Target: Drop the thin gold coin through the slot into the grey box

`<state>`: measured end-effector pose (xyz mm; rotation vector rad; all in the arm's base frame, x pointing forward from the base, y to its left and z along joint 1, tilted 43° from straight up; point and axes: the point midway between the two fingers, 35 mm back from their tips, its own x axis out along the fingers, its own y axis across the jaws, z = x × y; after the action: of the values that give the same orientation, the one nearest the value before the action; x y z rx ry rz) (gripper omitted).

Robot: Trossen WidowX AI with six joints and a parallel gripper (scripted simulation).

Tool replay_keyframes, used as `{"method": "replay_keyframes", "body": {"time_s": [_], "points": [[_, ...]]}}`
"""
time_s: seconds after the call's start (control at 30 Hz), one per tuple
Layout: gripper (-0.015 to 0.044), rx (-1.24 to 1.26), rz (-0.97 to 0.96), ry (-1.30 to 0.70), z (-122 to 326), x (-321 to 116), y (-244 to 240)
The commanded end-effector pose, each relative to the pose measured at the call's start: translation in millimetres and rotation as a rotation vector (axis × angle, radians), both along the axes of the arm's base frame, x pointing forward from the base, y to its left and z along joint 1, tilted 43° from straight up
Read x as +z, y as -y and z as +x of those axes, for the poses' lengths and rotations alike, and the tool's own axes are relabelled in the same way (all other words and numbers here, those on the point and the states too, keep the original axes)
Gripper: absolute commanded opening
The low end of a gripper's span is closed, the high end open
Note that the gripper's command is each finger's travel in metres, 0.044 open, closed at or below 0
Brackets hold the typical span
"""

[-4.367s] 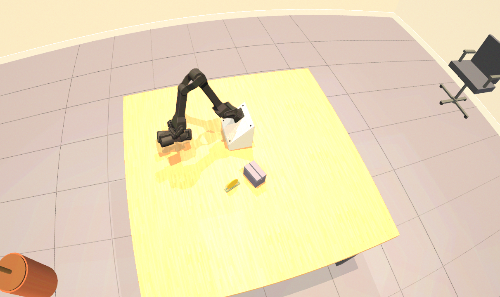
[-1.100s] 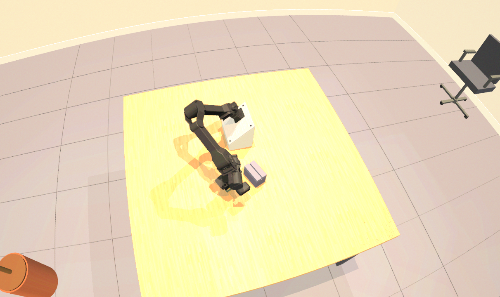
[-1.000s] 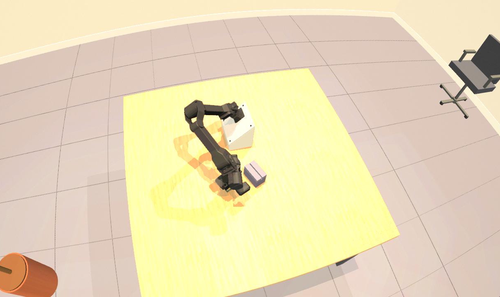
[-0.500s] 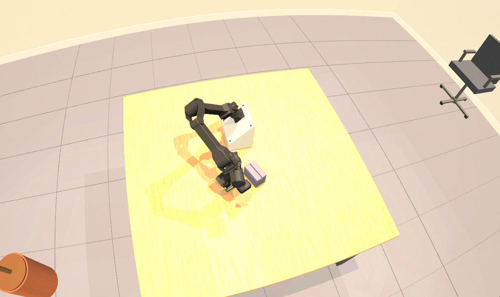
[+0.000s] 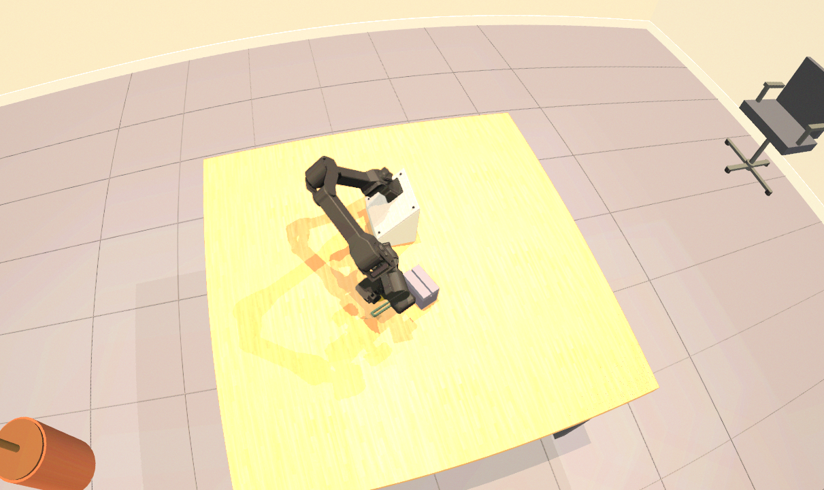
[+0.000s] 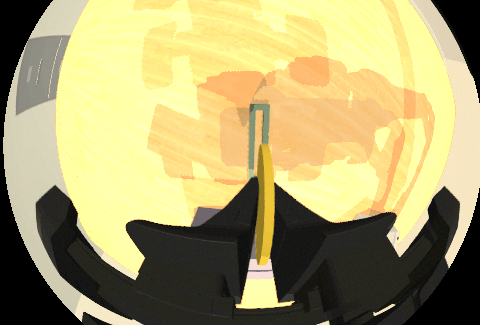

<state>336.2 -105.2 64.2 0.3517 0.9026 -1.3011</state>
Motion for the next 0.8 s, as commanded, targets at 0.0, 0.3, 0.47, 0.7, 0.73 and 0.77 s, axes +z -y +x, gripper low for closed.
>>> {"method": "replay_keyframes", "body": {"time_s": [0.0,0.3,0.47,0.7,0.73,0.77], "points": [[0.0,-0.002,-0.001,0.009,1,9,-7],[0.0,-0.002,-0.003,0.009,-2,26,-21],[0.0,0.036,-0.004,-0.025,-2,27,-22],[0.0,0.212,-0.004,-0.187,-3,27,-23],[0.0,0.237,-0.004,-0.21,-3,27,-23],[0.0,0.263,-0.004,-0.233,-3,27,-23]]}}
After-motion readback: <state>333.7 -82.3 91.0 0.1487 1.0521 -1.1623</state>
